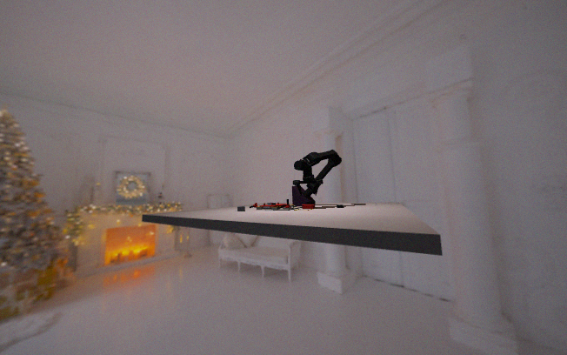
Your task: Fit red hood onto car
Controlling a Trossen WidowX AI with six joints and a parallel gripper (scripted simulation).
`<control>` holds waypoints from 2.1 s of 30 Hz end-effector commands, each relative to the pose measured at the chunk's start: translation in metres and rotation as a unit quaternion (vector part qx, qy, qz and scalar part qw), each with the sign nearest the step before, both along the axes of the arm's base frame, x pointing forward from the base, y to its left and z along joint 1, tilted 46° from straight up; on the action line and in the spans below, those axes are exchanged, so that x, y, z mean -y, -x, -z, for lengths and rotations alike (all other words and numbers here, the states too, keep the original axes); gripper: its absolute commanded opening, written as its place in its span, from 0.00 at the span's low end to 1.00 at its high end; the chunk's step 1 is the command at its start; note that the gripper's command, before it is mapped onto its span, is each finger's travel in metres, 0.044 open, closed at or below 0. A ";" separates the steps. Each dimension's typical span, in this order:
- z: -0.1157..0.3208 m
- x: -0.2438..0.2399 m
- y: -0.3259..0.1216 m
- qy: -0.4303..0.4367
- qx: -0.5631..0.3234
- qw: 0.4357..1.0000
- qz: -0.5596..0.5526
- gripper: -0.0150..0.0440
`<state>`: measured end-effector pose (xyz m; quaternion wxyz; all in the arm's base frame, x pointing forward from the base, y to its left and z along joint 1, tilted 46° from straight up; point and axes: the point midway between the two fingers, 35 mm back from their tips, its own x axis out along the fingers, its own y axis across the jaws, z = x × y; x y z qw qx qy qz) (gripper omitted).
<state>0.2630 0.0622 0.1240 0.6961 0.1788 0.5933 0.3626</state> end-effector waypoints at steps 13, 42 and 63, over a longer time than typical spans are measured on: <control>0.010 -0.008 -0.001 -0.002 -0.006 1.000 0.003 1.00; 0.027 -0.027 -0.002 -0.002 -0.006 1.000 0.003 1.00; 0.037 -0.039 -0.001 -0.004 -0.006 1.000 0.003 1.00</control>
